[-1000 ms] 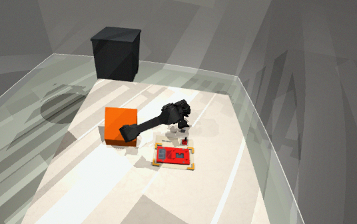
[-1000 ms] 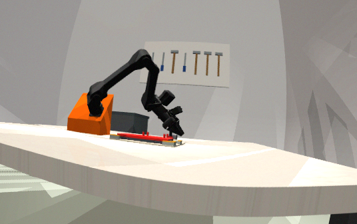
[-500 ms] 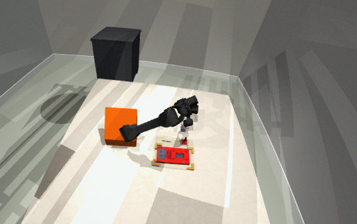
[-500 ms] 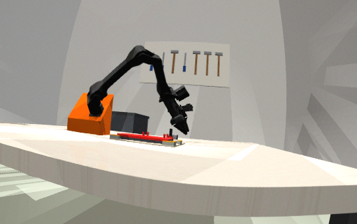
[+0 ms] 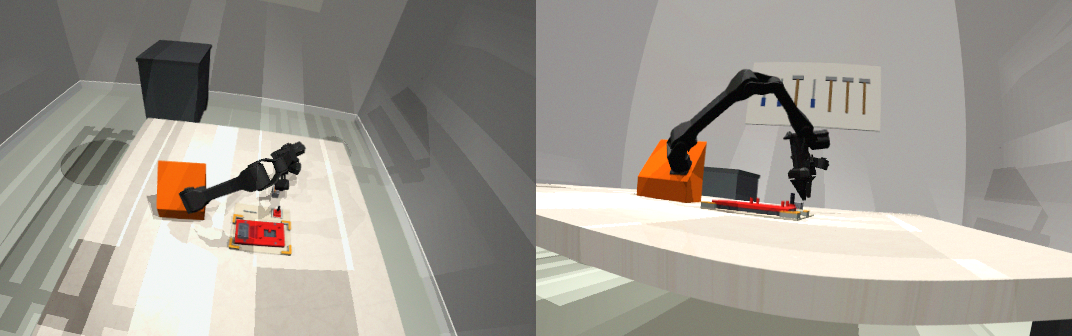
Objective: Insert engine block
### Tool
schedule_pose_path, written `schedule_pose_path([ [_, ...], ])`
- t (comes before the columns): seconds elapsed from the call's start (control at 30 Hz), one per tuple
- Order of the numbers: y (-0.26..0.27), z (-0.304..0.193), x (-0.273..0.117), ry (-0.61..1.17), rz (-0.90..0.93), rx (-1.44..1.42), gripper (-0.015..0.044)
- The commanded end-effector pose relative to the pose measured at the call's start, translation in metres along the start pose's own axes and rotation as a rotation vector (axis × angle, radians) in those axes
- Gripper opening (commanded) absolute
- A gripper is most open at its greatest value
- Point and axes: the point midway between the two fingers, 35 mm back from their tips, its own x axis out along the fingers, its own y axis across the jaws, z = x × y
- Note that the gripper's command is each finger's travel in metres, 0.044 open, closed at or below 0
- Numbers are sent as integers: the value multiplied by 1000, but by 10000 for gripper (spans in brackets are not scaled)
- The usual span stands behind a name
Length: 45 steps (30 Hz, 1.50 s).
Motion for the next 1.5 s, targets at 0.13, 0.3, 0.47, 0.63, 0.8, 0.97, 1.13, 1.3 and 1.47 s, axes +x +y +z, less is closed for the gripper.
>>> schedule_pose_path([
  [0.13, -34, -11, -26, 209, -101, 30, 440],
  [0.3, -34, -11, -26, 209, -101, 30, 440],
  [0.47, -28, -11, -25, 209, -100, 30, 440],
  [0.63, -29, -14, -11, 209, -101, 30, 440],
  [0.8, -29, -15, -8, 209, -101, 30, 440],
  [0.97, -30, -16, 0, 208, -101, 30, 440],
  [1.13, -31, -18, 8, 208, -101, 30, 440],
  [1.3, -32, -20, 16, 208, -102, 30, 440],
  [1.47, -33, -22, 24, 208, -102, 30, 440],
])
